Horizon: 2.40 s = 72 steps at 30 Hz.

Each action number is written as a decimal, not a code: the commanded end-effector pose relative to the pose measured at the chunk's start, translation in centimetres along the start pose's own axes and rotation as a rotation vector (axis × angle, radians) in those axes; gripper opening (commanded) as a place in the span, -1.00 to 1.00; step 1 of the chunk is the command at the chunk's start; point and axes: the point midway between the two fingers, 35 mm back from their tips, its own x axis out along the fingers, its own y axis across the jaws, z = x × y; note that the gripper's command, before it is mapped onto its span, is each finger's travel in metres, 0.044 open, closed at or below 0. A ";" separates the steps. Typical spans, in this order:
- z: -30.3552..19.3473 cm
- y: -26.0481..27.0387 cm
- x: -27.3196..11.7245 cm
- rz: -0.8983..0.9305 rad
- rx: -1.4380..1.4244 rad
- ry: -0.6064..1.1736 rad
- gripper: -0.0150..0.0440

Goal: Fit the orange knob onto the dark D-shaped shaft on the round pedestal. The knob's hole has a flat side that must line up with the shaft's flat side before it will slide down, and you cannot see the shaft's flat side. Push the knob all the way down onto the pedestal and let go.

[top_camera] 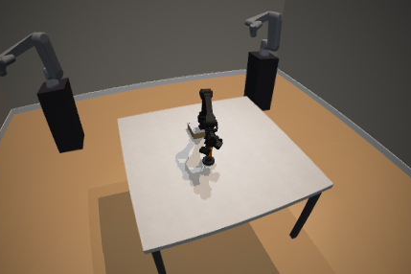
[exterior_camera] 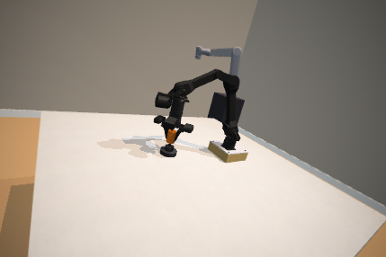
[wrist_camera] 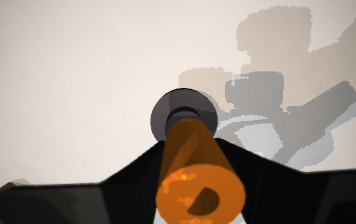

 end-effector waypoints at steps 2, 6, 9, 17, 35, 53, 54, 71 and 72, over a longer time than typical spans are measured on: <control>-0.2 0.3 0.1 -0.004 -0.046 0.003 -0.49; -0.3 0.4 0.3 -0.004 -0.046 0.003 -0.49; -0.3 0.4 0.3 -0.004 -0.046 0.003 -0.49; -0.2 0.2 0.4 -0.004 -0.046 0.003 -0.49; 0.0 -0.1 -0.1 -0.004 -0.171 0.003 -0.49; 0.1 -0.2 0.2 -0.004 -0.255 0.003 -0.49; 0.0 -0.1 0.2 -0.004 -0.255 0.003 -0.49; -0.2 0.3 0.4 -0.004 -0.255 0.003 -0.49; -0.2 0.3 0.4 -0.004 -0.255 0.003 -0.49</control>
